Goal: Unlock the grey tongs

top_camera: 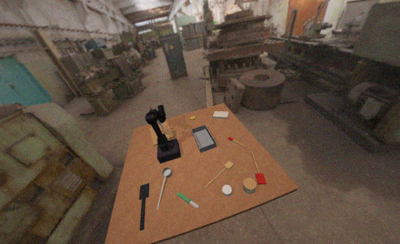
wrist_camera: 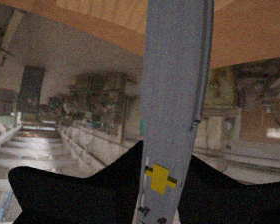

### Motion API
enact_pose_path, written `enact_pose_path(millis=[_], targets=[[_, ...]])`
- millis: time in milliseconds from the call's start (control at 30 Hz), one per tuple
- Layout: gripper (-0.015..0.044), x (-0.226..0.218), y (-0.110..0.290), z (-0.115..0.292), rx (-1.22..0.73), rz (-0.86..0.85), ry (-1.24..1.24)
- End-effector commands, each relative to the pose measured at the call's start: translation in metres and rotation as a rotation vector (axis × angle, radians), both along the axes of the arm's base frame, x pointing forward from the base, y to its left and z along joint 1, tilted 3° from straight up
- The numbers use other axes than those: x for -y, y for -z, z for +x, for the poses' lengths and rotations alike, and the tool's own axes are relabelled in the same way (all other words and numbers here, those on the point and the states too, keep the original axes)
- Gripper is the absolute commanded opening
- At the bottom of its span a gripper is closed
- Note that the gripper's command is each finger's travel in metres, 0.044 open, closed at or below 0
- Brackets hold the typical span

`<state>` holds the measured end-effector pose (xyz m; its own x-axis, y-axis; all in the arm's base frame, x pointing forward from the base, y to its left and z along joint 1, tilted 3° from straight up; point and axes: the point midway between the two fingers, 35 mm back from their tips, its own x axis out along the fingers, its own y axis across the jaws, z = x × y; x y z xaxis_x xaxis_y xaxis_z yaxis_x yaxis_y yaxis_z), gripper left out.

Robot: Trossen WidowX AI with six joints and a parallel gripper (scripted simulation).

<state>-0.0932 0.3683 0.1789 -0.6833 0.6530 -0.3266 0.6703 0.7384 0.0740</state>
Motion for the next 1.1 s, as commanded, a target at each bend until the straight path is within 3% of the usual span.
enact_pose_path(millis=[0,733,1067], targets=[[-0.0150,0.000,-0.002,-0.001,-0.007,0.005,-0.005],[-0.0150,0.000,-0.002,-0.001,-0.005,0.003,-0.004],[-0.0150,-0.018,0.011,-0.005,0.055,-0.115,0.037]])
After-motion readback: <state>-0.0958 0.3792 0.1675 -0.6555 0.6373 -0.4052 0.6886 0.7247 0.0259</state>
